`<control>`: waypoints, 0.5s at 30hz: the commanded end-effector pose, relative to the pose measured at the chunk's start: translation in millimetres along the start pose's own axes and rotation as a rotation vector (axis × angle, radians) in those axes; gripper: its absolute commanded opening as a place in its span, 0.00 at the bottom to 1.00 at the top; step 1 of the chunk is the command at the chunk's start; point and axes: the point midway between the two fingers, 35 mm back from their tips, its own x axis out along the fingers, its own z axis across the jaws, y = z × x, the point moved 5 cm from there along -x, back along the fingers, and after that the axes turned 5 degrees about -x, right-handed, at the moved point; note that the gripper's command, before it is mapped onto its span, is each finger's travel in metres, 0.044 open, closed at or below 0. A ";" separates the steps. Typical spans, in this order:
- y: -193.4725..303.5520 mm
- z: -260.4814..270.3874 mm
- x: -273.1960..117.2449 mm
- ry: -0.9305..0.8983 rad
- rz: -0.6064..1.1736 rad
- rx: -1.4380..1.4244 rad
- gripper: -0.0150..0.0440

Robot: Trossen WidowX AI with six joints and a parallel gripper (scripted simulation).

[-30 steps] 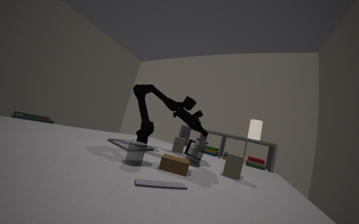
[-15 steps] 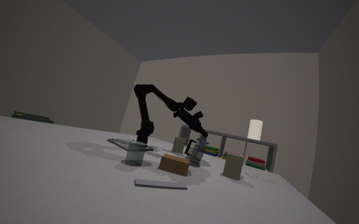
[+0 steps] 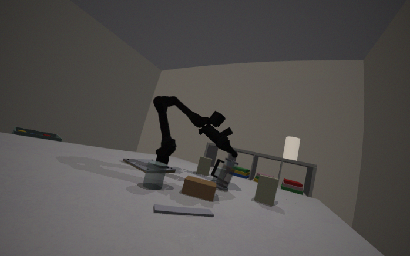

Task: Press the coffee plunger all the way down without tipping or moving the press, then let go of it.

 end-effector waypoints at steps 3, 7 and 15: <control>4.4 0.3 3.0 -0.002 0.022 -0.008 0.45; 4.0 0.3 3.5 -0.002 0.022 -0.008 0.45; 3.6 0.3 4.2 -0.002 0.022 -0.008 0.45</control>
